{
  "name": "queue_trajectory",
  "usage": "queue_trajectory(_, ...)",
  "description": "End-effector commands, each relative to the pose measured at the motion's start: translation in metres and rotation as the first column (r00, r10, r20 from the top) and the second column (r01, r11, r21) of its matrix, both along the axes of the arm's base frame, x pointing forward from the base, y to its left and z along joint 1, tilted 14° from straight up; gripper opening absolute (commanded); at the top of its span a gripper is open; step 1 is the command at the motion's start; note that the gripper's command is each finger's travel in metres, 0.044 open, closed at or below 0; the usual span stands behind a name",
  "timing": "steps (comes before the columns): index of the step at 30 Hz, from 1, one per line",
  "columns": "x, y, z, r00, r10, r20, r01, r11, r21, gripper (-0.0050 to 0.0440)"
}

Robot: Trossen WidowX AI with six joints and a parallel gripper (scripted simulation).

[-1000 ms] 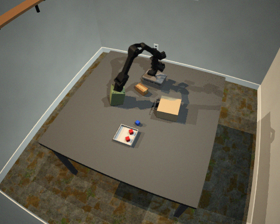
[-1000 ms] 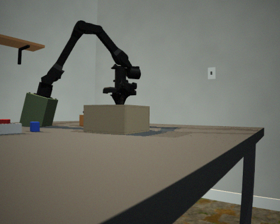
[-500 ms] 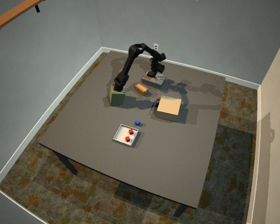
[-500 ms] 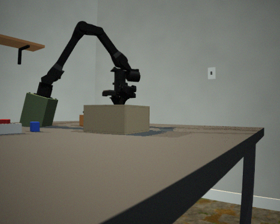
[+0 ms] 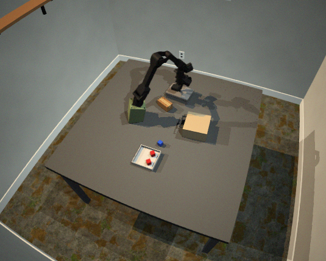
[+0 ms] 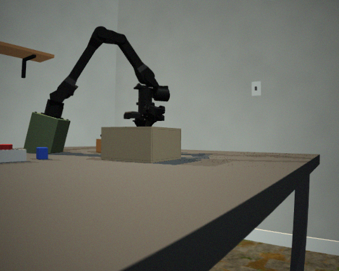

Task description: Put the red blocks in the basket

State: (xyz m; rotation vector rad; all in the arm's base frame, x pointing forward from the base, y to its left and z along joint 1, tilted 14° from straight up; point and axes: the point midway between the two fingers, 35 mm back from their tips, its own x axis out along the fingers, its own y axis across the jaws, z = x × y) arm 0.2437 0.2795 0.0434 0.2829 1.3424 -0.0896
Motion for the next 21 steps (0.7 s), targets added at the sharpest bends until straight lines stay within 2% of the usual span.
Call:
queue_trajectory(1, 0.0, 0.001, -0.003, 1.0, 0.005, -0.003, -0.005, 1.0, 0.002, 0.0)
queue_trajectory(4, 0.001, 0.001, -0.004, 1.0, 0.005, -0.003, -0.005, 1.0, 0.002, 0.0)
queue_trajectory(5, 0.001, 0.001, -0.004, 1.0, 0.005, -0.003, -0.005, 1.0, 0.002, 0.044)
queue_trajectory(16, 0.001, 0.001, -0.004, 1.0, 0.005, -0.003, -0.005, 1.0, 0.002, 0.044)
queue_trajectory(21, -0.007, -0.003, 0.028, 1.0, 0.005, -0.003, -0.005, 1.0, 0.002, 0.044)
